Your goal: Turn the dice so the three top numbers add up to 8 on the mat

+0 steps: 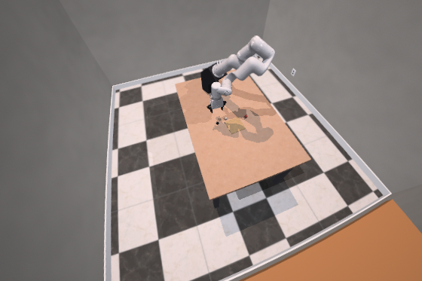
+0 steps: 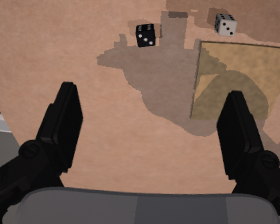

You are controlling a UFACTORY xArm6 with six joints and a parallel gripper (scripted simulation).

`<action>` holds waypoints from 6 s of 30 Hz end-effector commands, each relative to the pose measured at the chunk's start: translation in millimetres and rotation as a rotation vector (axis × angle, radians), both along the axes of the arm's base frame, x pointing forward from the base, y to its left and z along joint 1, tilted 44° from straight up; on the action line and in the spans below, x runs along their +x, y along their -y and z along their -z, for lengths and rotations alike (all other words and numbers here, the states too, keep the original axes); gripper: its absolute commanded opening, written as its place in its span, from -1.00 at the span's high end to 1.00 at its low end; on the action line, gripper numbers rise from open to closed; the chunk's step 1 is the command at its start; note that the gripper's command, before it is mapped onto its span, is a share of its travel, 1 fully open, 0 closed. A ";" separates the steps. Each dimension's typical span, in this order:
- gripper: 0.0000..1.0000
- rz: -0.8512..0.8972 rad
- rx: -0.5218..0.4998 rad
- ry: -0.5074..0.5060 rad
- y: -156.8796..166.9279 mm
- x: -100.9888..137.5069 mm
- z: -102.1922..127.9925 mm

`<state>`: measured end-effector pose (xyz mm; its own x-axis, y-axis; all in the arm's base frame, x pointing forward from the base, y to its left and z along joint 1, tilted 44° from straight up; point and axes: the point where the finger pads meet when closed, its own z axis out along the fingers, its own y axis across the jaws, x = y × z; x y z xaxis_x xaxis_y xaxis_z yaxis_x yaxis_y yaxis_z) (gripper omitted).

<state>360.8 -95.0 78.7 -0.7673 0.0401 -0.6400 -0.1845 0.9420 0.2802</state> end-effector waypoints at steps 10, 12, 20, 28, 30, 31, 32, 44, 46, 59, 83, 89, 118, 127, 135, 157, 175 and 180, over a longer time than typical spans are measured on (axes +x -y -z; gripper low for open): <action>-1.00 0.001 -0.001 0.001 -8.1 16.4 17.5; -1.00 0.001 -0.001 0.001 -13.1 25.8 28.0; -1.00 0.001 -0.001 0.001 -30.1 57.3 63.1; -1.00 0.001 -0.001 0.001 -36.7 69.6 76.9; -1.00 0.001 -0.001 0.001 -36.7 69.6 76.9; -1.00 0.001 -0.001 0.001 -36.7 69.6 76.9; -1.00 0.001 -0.001 0.001 -36.7 69.6 76.9; -1.00 0.001 -0.001 0.001 -36.7 69.6 76.9; -1.00 0.001 -0.001 0.001 -36.7 69.6 76.9; -1.00 0.001 -0.001 0.001 -36.7 69.6 76.9; -1.00 0.001 -0.001 0.001 -105.5 42.1 68.6; -1.00 0.001 -0.001 0.001 -119.2 36.6 67.0; -1.00 0.001 -0.001 0.001 -121.9 35.5 66.6; -1.00 0.001 -0.001 0.001 -121.9 35.5 66.6; -1.00 0.001 -0.001 0.001 -125.3 35.5 65.1; -1.00 0.001 -0.001 0.001 -250.4 34.9 7.6; -1.00 0.001 -0.001 0.001 -295.1 34.6 -12.9; -1.00 0.001 -0.001 0.001 -295.1 34.6 -12.9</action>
